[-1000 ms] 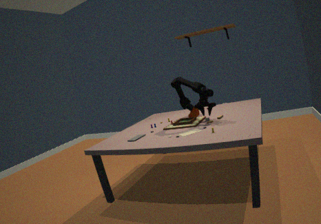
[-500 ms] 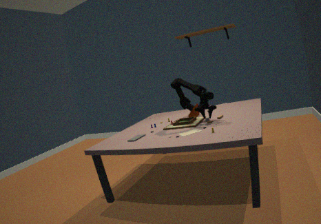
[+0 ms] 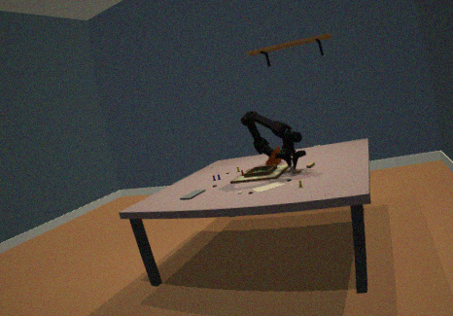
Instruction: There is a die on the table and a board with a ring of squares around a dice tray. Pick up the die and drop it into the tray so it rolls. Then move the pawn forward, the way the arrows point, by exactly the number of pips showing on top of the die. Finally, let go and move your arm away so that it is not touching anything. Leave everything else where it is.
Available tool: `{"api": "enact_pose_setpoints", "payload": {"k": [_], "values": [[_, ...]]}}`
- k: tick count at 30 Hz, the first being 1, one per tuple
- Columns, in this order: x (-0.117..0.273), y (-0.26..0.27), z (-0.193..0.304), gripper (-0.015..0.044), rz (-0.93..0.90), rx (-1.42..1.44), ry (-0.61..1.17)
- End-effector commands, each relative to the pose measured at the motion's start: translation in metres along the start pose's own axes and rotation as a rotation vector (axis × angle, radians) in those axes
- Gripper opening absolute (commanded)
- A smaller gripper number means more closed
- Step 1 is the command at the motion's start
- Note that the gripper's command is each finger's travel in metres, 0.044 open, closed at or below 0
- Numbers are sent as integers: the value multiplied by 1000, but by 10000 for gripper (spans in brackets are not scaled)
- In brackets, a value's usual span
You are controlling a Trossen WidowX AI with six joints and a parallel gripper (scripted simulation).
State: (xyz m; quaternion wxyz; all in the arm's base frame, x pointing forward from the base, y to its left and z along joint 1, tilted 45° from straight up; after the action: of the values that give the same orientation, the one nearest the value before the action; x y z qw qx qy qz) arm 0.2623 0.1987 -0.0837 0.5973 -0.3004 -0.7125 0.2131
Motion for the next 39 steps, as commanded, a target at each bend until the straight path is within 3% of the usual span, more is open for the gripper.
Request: {"api": "enact_pose_setpoints", "payload": {"k": [1, 3, 6, 23, 28, 39], "values": [[-1, 0, 0, 84, 2, 4, -4], [-1, 0, 0, 71, 2, 4, -4], [4, 0, -1, 0, 2, 5, -4], [121, -10, 0, 0, -1, 6, -1], [122, -12, -1, 0, -1, 26, -1], [119, -41, -16, 0, -6, 345, -1]]}}
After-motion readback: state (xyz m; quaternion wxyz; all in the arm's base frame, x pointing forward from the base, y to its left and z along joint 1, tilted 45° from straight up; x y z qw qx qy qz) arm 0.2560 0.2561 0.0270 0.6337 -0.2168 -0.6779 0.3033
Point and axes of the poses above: the point midway between the two fingers, 35 mm back from their tips, its own x axis back along the fingers, its own y axis across the jaws, z = x × y, the point moved 7 cm from there along x, back along the fingers, and after that the axes turned 12 degrees about x, right-handed, at the moved point
